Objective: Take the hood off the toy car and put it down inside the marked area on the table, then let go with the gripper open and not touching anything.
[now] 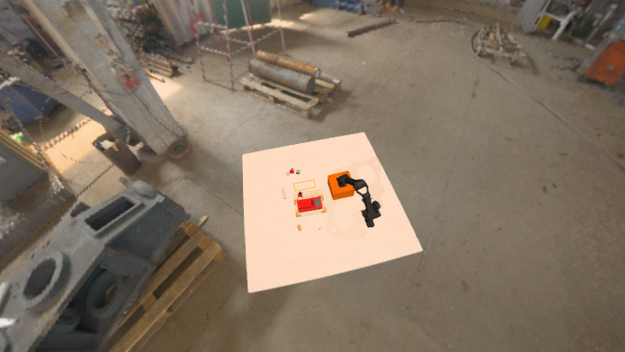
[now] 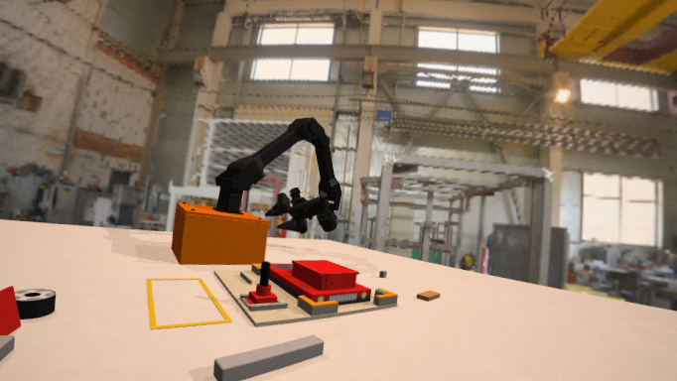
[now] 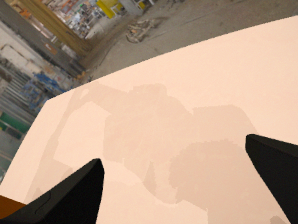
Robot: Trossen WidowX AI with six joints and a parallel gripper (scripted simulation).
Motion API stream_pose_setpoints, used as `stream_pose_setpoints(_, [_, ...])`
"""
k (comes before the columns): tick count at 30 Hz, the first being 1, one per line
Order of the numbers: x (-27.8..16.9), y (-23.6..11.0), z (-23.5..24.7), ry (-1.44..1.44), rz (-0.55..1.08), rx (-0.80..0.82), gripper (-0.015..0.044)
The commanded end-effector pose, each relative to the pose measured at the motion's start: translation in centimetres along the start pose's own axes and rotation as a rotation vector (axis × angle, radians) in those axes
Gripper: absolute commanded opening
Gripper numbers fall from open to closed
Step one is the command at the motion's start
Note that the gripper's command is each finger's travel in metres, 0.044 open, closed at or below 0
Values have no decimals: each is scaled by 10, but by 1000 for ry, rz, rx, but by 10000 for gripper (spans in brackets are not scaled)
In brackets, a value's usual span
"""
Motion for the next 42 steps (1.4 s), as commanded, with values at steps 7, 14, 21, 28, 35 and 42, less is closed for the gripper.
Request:
stream_pose_setpoints(7, [-69, -109, 30, 533, -24, -360, 440])
stream_pose_setpoints(14, [-120, -169, 77, 926, -112, -613, 440])
stream_pose_setpoints(21, [-172, -215, 137, 1393, -289, -843, 440])
stream_pose_setpoints(28, [-225, -243, 217, 1924, -577, -1061, 440])
stream_pose_setpoints(35, [-262, -243, 301, 2356, -930, -1218, 440])
stream_pose_setpoints(42, [-283, -225, 374, 2760, -1301, -1336, 440])
Point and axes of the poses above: the point midway between the two fingers, 35 mm back from their tips, its own y axis out along the fingers, its own z axis across the jaws, x = y × z, the point moved 10 cm from there along -y, back along the fingers, and after that the axes turned 9 degrees about y, right-handed, at the moved point
